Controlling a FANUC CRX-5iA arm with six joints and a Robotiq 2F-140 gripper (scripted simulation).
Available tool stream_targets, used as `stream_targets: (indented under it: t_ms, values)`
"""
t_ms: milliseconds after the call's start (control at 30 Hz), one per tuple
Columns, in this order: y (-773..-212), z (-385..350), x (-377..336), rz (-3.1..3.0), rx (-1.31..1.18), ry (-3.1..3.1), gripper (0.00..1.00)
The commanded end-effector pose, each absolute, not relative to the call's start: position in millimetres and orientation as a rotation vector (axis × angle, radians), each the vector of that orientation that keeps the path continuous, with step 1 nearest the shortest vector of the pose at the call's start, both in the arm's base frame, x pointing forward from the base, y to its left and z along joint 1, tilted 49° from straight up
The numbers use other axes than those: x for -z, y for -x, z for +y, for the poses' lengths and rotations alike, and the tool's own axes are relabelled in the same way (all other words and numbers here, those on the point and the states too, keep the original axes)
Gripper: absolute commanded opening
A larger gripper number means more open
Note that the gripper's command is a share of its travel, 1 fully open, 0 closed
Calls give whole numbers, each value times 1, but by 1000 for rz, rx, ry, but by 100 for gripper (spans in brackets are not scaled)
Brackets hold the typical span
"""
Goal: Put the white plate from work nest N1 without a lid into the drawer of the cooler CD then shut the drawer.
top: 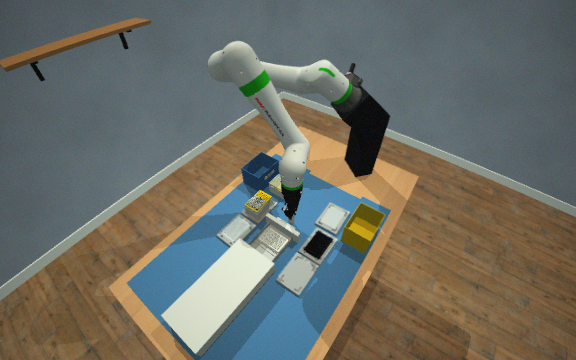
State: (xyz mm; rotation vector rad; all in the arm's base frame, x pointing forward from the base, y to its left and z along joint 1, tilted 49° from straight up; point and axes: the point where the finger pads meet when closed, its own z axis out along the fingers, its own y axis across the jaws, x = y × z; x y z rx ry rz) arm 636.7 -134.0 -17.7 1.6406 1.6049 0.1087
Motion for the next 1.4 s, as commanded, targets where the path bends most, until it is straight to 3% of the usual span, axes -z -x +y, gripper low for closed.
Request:
stream_targets:
  t_ms: [0, 1367]
  values:
    - [-639, -133, 16, 1605, -109, -1641, 0]
    - [-677, -126, -13, 1605, -109, -1641, 0]
